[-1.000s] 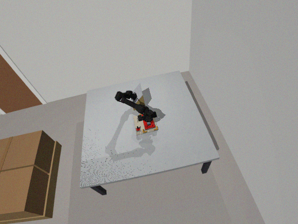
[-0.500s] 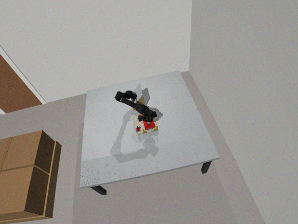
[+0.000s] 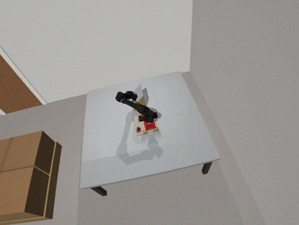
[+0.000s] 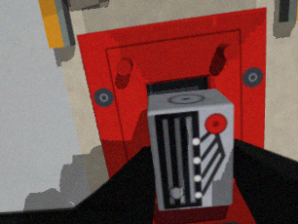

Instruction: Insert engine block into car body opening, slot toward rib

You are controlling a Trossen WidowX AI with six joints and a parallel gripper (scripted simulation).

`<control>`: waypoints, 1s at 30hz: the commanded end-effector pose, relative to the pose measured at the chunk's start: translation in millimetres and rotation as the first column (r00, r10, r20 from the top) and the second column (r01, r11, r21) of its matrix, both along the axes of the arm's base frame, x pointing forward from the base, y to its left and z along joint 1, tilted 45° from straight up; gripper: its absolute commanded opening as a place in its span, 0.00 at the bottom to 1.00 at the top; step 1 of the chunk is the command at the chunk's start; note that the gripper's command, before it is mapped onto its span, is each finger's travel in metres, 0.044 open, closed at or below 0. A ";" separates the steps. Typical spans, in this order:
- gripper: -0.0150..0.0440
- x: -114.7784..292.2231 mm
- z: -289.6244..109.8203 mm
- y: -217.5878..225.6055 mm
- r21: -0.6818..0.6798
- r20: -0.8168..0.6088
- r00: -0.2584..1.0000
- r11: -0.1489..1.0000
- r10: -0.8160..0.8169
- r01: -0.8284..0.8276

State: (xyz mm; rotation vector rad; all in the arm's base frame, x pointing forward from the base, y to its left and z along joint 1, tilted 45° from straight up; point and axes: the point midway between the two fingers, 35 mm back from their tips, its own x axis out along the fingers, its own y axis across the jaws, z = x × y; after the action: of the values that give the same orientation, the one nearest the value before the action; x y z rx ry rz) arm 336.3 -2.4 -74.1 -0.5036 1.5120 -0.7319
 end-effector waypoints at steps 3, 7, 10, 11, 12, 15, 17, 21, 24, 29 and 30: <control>0.52 1.2 0.2 1.9 0.015 -0.054 0.997 0.998 0.057 -0.056; 0.52 1.0 -1.0 0.7 0.016 -0.061 0.996 0.998 0.065 -0.064; 0.52 1.0 -1.1 0.6 0.014 -0.049 0.997 0.999 0.051 -0.051; 0.52 1.0 -1.2 0.5 0.012 -0.042 0.998 0.999 0.045 -0.044; 0.52 1.0 -1.3 0.4 0.011 -0.034 0.999 0.999 0.037 -0.036; 0.52 1.0 -1.6 0.2 0.007 -0.002 1.000 1.000 0.004 -0.004; 0.52 1.0 -1.8 0.0 0.006 0.005 1.000 1.000 -0.004 0.004; 0.52 0.9 -2.0 -0.2 0.007 -0.006 1.000 1.000 0.007 -0.007; 0.52 0.9 -2.1 -0.3 0.009 -0.022 0.999 1.000 0.024 -0.024; 0.52 0.9 -2.2 -0.4 0.011 -0.035 0.999 0.999 0.038 -0.037; 0.52 0.9 -2.2 -0.4 0.011 -0.035 0.999 0.999 0.038 -0.037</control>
State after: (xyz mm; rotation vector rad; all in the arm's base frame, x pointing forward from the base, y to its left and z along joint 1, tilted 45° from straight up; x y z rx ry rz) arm 337.2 -3.4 -75.5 -0.5310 1.5280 -0.7020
